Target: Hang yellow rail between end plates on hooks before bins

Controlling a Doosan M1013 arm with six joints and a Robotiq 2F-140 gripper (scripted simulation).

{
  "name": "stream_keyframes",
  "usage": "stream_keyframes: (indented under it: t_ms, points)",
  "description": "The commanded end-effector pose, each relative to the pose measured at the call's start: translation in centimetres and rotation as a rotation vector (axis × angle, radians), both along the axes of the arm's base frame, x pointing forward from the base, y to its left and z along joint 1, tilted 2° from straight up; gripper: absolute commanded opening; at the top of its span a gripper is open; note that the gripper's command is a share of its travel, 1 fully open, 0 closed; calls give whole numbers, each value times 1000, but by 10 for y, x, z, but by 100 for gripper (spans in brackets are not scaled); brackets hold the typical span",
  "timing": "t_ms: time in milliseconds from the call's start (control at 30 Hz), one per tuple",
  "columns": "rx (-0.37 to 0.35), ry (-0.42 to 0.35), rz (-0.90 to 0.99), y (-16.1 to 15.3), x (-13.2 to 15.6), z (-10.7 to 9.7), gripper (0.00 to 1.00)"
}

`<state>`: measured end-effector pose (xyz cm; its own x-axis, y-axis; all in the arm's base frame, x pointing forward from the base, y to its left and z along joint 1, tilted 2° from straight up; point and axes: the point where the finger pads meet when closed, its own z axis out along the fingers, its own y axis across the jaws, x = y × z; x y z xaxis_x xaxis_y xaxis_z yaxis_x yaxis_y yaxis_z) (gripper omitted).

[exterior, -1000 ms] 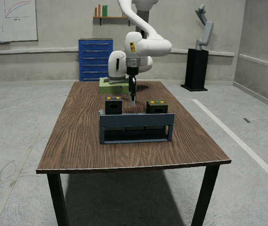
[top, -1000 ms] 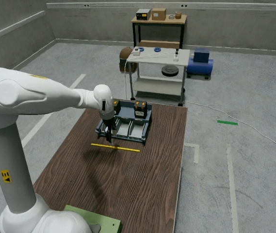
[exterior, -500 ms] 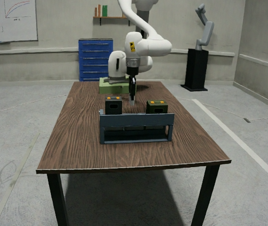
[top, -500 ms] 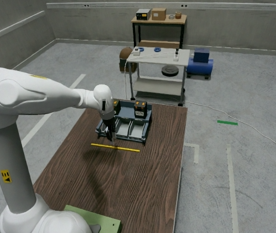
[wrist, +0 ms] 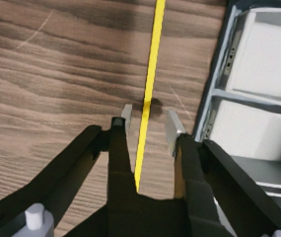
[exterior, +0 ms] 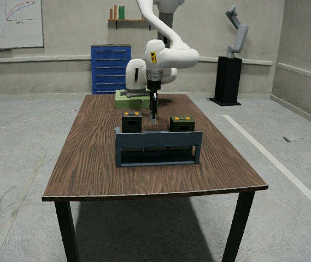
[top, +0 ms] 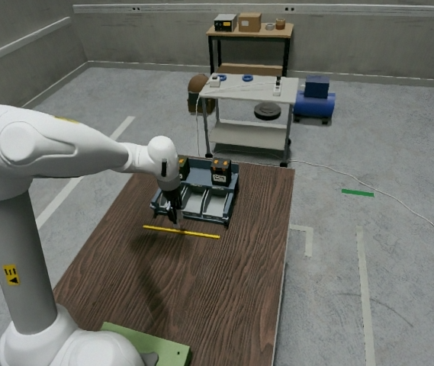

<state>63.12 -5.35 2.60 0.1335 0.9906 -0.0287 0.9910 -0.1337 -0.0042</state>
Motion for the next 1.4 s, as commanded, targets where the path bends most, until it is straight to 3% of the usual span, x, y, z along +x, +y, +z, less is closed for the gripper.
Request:
stream_keyframes:
  t_ms: [0, 367, 533, 1367]
  points:
    - [-2, 2, 11, -1, -2, -25, 37]
    - [-2, 2, 11, -1, -2, -25, 37]
    - [-2, 2, 11, -1, -2, -53, 37]
    - [-2, 2, 11, -1, -2, -53, 37]
